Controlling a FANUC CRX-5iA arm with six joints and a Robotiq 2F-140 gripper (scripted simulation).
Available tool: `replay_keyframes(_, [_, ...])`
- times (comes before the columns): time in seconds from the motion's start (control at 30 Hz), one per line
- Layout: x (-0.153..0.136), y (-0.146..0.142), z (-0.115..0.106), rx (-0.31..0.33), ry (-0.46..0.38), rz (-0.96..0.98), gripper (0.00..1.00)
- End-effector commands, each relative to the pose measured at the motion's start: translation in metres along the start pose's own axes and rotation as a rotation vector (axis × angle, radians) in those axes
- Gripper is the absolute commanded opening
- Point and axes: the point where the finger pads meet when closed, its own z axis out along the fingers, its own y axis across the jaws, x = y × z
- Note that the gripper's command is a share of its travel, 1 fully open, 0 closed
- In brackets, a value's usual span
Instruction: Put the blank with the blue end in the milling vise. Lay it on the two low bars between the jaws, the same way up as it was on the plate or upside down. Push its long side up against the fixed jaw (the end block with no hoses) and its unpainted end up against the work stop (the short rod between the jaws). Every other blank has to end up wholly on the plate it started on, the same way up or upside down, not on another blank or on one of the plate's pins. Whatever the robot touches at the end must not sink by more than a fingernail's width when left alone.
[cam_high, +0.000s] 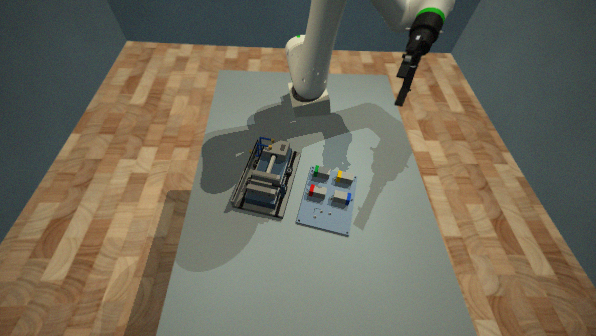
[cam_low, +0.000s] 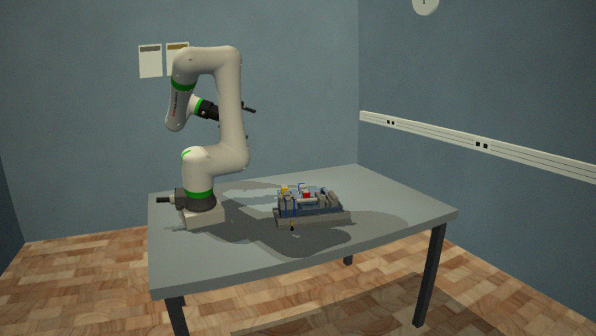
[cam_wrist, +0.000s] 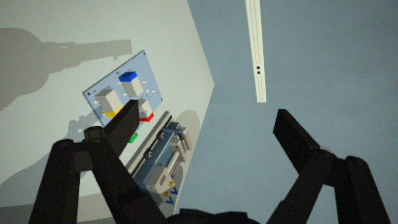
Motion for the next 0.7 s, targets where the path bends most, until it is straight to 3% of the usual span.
replay_keyframes(0.0, [0.0003,0.0005,-0.0003,0.0,0.001,0.001,1.0])
replay_keyframes(0.53, [0.0003,0.0005,-0.0003,0.0,0.001,0.001,1.0])
replay_keyframes(0.57, [0.0003,0.0005,-0.0003,0.0,0.001,0.001,0.33])
replay_keyframes(0.67, [0.0003,0.0005,-0.0003,0.0,0.001,0.001,0.33])
